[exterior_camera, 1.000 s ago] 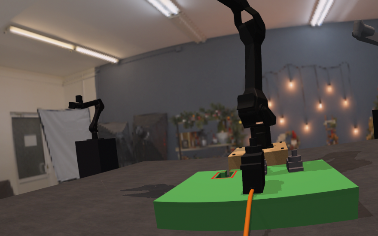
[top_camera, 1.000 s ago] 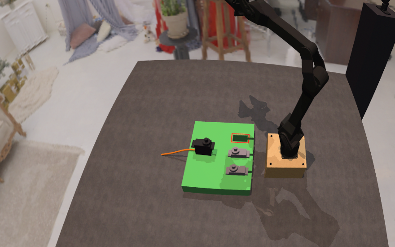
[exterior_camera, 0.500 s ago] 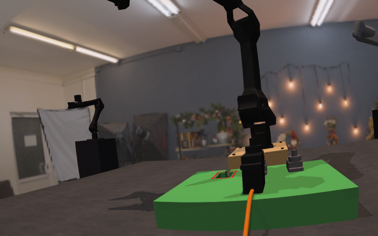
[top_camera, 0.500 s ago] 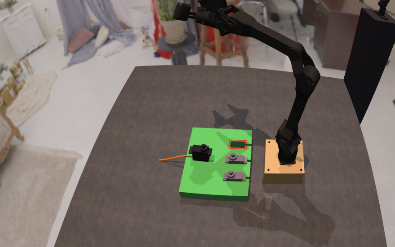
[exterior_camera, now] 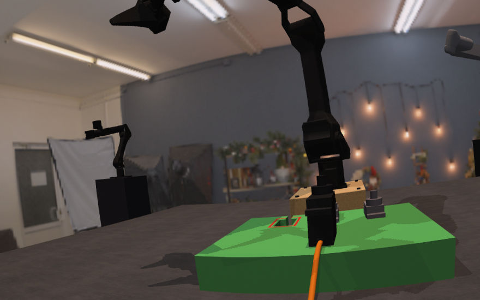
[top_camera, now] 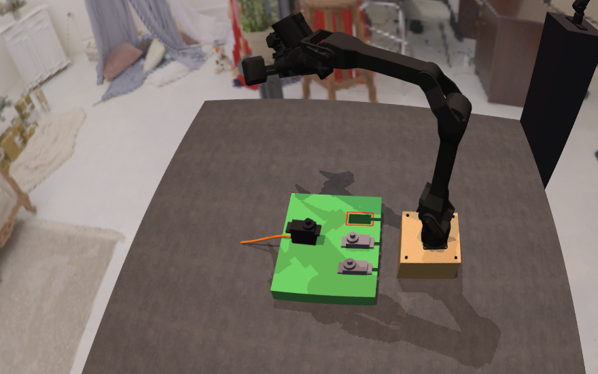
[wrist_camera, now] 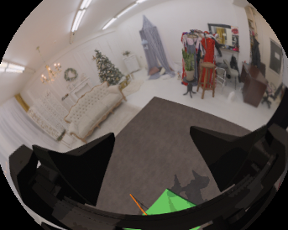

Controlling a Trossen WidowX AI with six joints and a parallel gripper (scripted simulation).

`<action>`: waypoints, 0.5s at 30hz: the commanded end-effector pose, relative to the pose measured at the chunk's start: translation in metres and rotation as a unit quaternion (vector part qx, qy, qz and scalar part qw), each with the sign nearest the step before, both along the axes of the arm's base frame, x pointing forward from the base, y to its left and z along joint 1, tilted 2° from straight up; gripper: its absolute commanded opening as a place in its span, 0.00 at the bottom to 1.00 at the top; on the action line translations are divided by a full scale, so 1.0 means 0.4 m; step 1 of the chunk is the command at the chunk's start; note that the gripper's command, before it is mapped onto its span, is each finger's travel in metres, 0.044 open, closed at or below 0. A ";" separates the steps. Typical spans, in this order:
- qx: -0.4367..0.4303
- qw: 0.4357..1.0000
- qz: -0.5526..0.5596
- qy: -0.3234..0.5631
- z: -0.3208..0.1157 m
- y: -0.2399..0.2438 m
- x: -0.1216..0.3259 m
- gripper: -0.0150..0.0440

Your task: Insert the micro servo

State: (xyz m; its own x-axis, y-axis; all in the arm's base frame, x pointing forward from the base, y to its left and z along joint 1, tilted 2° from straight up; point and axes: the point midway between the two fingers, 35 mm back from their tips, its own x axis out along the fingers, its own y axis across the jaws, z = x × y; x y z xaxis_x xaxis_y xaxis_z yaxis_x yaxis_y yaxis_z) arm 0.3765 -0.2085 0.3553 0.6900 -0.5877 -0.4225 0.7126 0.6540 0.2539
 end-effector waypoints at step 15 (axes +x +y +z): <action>0.052 0.956 0.169 0.232 -0.304 0.213 0.052 1.00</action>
State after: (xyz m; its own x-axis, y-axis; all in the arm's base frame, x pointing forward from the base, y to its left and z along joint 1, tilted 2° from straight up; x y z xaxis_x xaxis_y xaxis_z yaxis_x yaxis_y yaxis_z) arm 0.3986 -0.1352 0.2519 0.5927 -0.3431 -0.7287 0.5550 0.8296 0.0608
